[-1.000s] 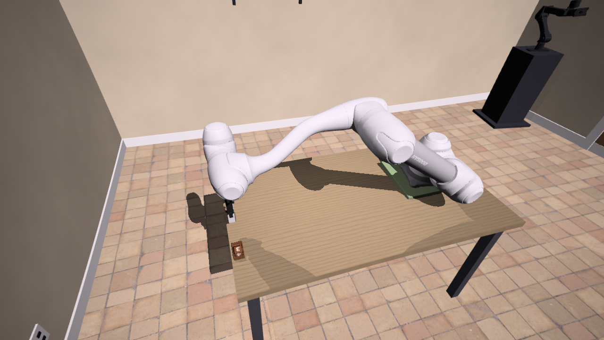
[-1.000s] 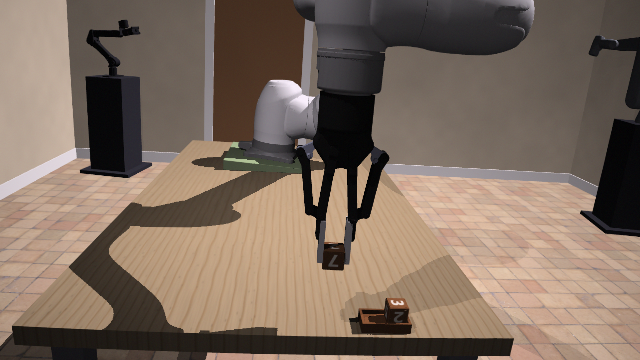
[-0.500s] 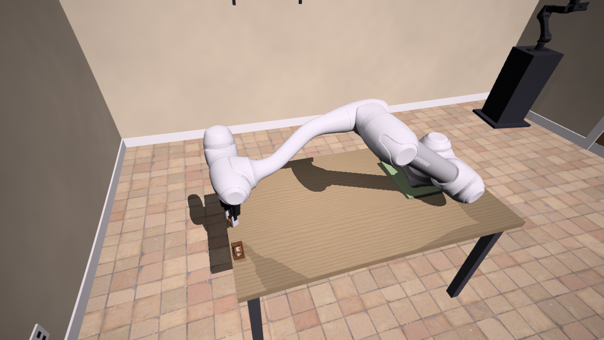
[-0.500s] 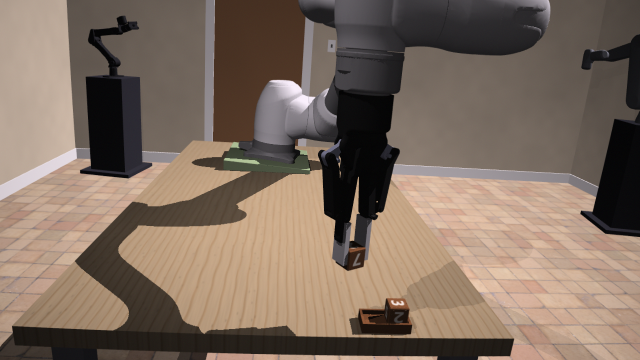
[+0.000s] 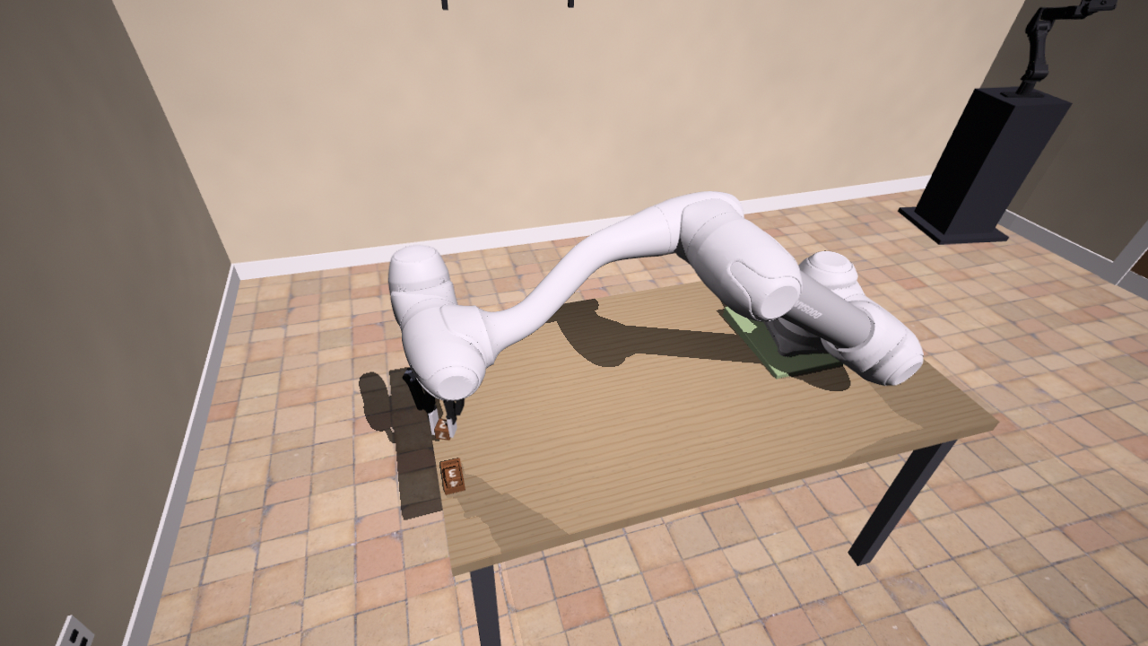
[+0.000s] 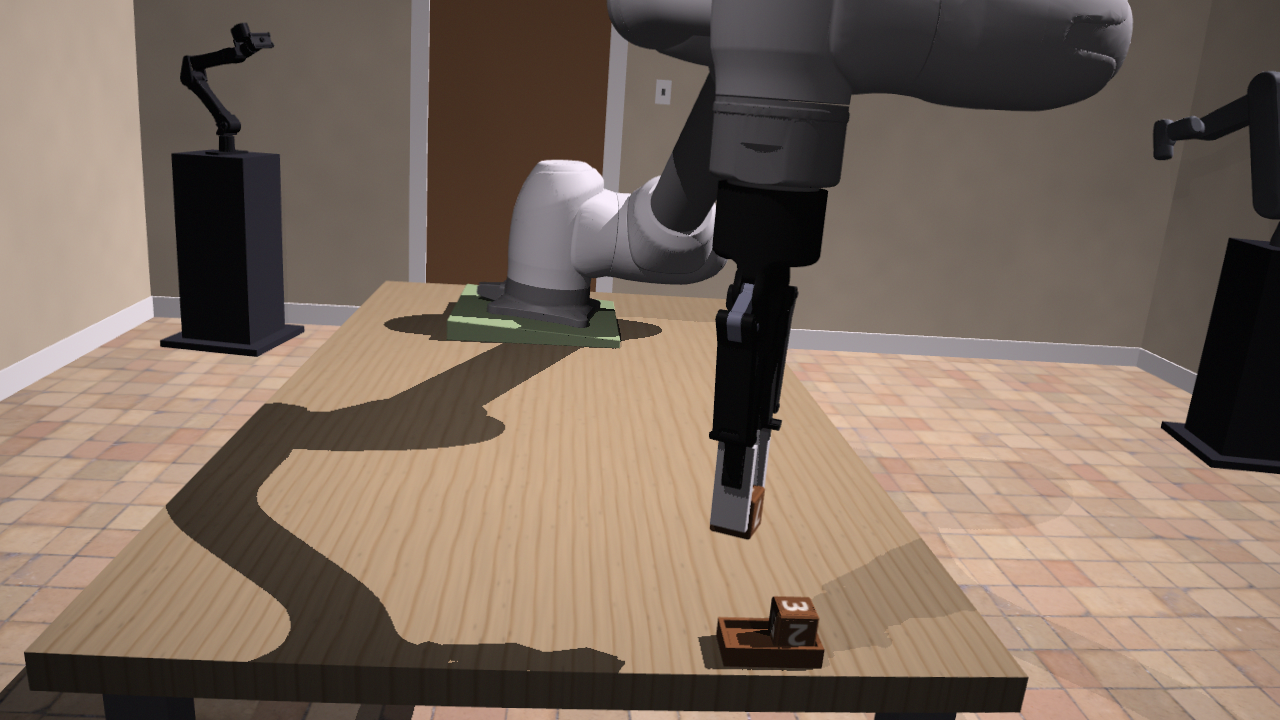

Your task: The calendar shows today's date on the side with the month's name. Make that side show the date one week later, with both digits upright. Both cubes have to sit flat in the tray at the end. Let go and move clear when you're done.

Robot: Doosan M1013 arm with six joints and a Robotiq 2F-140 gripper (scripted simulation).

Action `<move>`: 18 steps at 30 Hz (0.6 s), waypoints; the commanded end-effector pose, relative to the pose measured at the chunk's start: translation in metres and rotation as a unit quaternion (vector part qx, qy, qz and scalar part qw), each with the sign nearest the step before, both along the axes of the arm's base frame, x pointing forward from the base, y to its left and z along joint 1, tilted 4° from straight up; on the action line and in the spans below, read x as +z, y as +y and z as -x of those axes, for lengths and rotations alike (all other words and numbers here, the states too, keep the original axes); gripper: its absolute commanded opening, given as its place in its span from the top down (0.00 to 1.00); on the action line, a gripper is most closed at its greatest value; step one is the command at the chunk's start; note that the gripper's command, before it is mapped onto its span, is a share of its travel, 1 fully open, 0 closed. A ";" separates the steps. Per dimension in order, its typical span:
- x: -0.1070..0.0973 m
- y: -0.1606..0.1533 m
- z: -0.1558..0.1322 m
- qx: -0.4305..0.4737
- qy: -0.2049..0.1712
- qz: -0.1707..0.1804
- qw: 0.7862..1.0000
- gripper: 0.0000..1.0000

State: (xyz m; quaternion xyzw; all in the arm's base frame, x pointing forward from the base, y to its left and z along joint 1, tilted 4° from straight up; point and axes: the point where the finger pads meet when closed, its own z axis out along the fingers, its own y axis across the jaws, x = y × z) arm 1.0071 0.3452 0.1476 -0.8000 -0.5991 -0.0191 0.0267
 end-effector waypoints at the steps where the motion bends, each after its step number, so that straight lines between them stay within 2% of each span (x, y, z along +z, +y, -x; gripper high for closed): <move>1: 0.001 0.006 0.002 0.073 -0.004 -0.001 0.997 0.75; 9: 0.003 0.018 0.005 0.206 -0.013 -0.002 0.979 0.75; 18: 0.003 0.020 0.005 0.224 -0.015 -0.002 0.974 0.75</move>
